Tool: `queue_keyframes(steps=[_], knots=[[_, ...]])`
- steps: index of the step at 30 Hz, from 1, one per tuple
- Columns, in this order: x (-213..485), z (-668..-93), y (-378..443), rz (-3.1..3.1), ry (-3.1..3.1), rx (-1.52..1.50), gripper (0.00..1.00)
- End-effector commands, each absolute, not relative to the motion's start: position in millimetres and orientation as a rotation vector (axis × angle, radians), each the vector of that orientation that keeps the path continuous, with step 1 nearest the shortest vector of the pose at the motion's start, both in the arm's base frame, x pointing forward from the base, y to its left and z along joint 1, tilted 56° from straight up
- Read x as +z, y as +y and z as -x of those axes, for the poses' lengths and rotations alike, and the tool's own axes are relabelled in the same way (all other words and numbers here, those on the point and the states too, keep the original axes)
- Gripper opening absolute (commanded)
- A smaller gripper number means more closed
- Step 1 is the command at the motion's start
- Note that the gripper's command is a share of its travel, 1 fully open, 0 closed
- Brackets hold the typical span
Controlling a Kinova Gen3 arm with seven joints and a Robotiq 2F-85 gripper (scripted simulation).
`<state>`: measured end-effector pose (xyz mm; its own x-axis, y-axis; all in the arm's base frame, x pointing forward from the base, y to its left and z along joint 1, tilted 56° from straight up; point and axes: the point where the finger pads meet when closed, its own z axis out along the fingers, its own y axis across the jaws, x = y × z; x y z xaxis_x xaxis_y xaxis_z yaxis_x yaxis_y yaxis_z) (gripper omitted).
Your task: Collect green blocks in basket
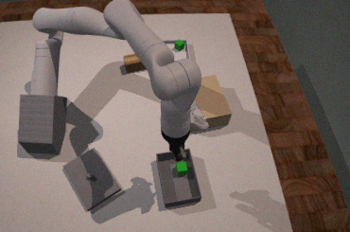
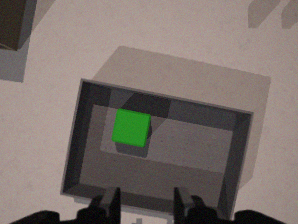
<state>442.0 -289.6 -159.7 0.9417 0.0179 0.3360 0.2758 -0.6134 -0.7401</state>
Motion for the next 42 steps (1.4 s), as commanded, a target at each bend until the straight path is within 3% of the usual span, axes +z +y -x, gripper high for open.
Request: queue_keyframes(steps=[1, 39, 40, 42], knots=[[-157, -447, -289, 2.201, -0.175, -0.35, 0.4], [-145, -472, -272, 2.176, -0.001, -0.233, 0.4], [-145, -472, -272, 2.176, -0.001, -0.233, 0.66], [-145, -472, -272, 2.176, -0.001, -0.233, 0.66]])
